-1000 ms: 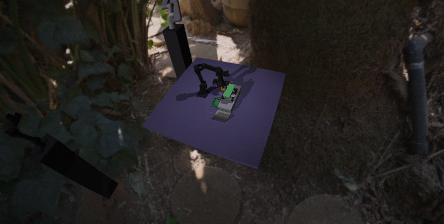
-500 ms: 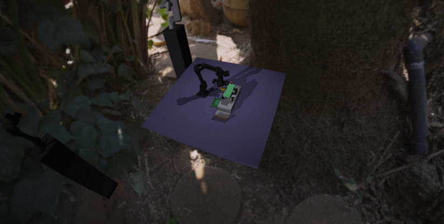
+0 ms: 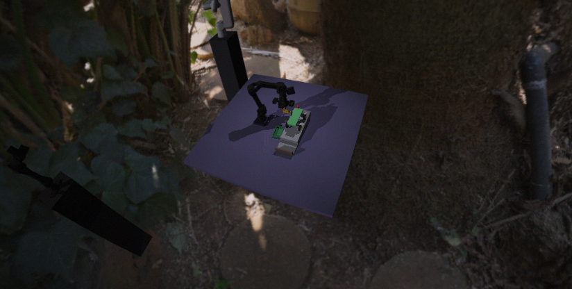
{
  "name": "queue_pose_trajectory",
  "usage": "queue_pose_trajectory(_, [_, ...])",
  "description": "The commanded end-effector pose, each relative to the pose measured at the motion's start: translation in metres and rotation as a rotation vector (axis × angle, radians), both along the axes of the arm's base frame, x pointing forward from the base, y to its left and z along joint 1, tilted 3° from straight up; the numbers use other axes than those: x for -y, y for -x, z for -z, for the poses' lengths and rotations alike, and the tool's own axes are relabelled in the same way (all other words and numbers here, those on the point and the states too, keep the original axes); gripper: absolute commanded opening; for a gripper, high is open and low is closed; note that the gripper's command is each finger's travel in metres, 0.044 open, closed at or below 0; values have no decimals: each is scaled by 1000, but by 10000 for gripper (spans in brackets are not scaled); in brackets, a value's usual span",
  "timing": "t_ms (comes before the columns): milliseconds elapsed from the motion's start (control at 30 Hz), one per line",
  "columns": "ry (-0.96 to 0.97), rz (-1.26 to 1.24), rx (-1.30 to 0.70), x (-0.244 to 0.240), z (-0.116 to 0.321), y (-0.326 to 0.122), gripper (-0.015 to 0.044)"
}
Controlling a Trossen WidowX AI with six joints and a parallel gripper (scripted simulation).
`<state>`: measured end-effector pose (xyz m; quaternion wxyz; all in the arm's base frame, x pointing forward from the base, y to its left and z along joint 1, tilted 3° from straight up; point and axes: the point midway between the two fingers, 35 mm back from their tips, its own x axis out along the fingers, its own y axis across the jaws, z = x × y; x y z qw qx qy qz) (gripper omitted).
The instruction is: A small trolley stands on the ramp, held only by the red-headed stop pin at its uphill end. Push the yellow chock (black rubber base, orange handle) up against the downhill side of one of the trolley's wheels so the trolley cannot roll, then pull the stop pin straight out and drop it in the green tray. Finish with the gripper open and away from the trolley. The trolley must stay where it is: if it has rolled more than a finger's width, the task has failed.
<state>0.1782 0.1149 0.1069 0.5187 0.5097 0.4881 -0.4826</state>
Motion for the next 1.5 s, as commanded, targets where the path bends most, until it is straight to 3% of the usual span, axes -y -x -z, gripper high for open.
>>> queue_pose_trajectory(0, [-6,6,16,0,-15,0,0])
queue_pose_trajectory(933, [-7,6,16,-1,-97,1,0])
queue_pose_trajectory(1200, [-6,0,16,-1,-99,1,0])
queue_pose_trajectory(1467, [9,-241,15,-1,-99,1,0])
